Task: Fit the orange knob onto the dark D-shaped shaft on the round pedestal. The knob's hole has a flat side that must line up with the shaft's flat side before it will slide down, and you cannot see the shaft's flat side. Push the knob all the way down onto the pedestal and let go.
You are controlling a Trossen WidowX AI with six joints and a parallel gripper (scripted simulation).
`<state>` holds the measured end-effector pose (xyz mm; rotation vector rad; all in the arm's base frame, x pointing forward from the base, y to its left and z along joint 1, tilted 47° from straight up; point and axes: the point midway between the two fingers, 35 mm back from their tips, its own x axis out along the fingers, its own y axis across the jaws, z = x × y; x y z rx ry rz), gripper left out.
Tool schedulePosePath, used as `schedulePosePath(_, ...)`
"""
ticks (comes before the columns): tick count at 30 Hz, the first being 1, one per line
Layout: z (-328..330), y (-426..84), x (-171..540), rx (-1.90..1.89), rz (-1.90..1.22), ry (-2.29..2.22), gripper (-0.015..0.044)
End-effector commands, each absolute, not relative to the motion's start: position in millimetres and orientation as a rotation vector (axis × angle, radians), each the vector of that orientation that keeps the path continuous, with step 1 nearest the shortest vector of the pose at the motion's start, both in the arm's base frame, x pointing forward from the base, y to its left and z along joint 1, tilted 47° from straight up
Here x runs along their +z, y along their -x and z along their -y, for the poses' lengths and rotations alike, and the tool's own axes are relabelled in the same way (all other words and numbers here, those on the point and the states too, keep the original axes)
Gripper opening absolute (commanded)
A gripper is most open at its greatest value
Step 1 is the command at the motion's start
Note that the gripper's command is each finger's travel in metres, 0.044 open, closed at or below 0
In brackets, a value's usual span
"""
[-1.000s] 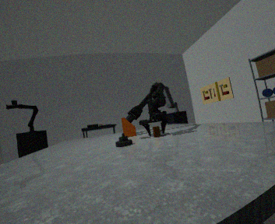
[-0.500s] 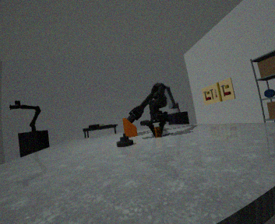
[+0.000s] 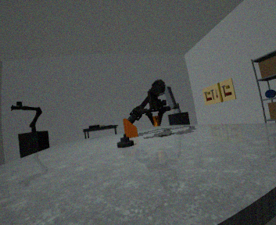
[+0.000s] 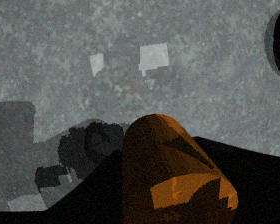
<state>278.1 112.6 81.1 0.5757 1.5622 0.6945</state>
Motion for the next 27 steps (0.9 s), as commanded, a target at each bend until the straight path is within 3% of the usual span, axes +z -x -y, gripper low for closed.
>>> schedulePosePath(1, -93.9, -280.9, 98.8, 0.693, -1.555, -0.570, 0.0000)
schedulePosePath(9, -64.5, -277.4, 130.8, 0.703, -1.555, -0.579, 0.0000)
schedulePosePath(27, -46.1, -301.2, 99.5, 0.701, -1.552, -0.571, 0.0000)
